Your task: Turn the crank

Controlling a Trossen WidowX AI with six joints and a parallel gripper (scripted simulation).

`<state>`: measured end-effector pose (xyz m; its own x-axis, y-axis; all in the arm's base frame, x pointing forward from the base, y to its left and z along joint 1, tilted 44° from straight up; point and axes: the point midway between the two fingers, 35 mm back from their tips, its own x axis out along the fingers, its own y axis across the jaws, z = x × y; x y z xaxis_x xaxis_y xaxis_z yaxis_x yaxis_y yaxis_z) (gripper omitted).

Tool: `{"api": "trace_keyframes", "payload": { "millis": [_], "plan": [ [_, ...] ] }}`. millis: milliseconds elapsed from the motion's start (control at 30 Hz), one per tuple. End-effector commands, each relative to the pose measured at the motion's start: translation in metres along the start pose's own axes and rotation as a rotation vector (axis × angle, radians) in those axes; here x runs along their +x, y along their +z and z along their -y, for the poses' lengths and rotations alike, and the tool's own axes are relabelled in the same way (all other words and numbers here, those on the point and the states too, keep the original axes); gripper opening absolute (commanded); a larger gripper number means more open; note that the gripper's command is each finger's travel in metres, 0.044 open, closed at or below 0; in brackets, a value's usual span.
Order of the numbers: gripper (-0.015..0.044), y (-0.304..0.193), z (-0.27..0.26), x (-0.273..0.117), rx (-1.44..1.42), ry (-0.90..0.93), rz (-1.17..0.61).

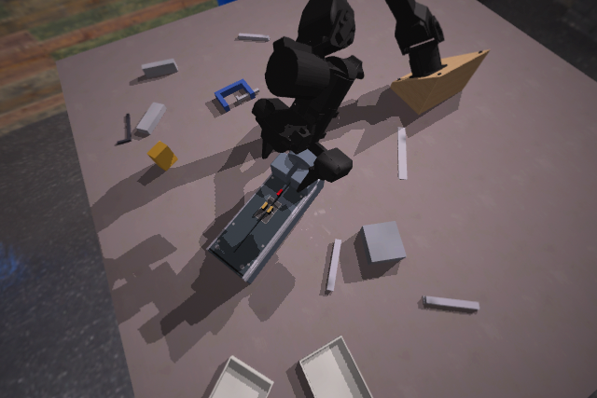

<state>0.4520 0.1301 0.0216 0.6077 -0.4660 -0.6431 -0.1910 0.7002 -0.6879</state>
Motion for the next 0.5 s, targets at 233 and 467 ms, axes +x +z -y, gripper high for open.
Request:
{"api": "trace_keyframes", "payload": {
  "millis": [233, 467],
  "plan": [
    [0.044, -0.004, -0.002, 0.003, -0.009, 0.003, -0.008],
    [0.044, 0.013, -0.001, -0.017, -0.005, 0.003, -0.007]
  ]
}}
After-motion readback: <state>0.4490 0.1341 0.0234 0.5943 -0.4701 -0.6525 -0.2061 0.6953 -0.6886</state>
